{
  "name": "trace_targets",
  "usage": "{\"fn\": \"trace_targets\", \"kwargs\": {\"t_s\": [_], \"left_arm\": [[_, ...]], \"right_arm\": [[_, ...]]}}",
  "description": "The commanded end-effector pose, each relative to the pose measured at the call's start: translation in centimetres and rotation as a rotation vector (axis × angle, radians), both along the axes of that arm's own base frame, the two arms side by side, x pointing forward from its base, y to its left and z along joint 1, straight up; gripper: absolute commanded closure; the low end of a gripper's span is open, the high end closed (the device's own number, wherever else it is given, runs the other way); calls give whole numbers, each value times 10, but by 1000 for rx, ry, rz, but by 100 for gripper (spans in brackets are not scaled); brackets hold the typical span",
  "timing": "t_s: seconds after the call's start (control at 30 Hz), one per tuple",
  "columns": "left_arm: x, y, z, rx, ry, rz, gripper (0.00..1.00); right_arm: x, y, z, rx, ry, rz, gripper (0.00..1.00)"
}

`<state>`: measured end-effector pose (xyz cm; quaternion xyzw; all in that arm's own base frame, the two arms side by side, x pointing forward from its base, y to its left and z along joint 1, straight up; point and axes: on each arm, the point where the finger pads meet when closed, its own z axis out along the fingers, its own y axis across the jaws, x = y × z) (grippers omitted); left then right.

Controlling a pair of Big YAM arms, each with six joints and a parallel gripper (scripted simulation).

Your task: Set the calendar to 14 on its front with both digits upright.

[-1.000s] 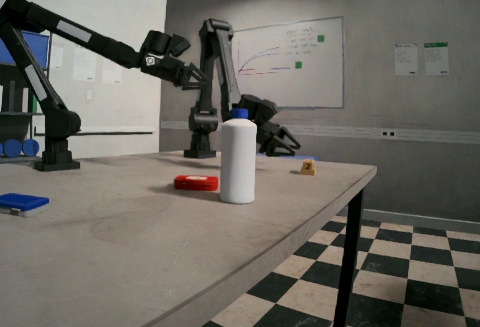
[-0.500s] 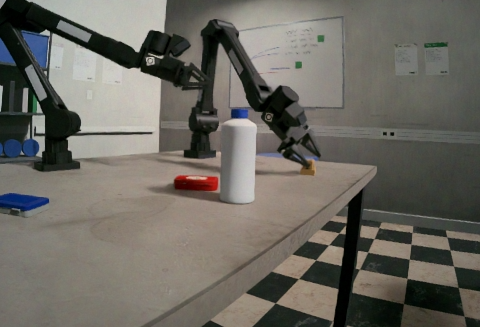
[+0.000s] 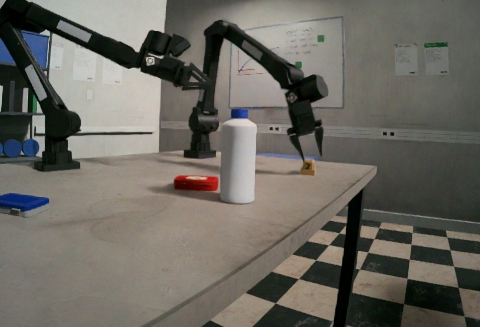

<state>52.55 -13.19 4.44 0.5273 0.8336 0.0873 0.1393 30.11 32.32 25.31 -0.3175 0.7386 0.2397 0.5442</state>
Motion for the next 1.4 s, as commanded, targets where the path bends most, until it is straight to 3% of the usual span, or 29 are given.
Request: {"fn": "trace_targets", "kwargs": {"t_s": [0.0,0.1,0.2,0.47,0.73,1.2,1.27,1.37], "left_arm": [[13,1,15,36,72,-122,47],[5,2,27,13,174,-198,47],[-20,34,-7,48,316,-164,47],[-16,27,14,29,323,-189,47],[-14,35,6,-14,377,-182,47],[-14,30,8,-22,380,-187,47],[-12,22,20,-15,321,-212,47],[-13,21,20,19,294,-222,47]], "right_arm": [[4,0,9,11,-23,-5,0],[4,0,9,11,-23,-5,0],[4,0,9,11,-23,-5,0],[4,0,9,11,-23,-5,0],[4,0,9,11,-23,-5,0],[4,0,9,11,-23,-5,0],[4,0,9,11,-23,-5,0],[4,0,9,11,-23,-5,0]]}}
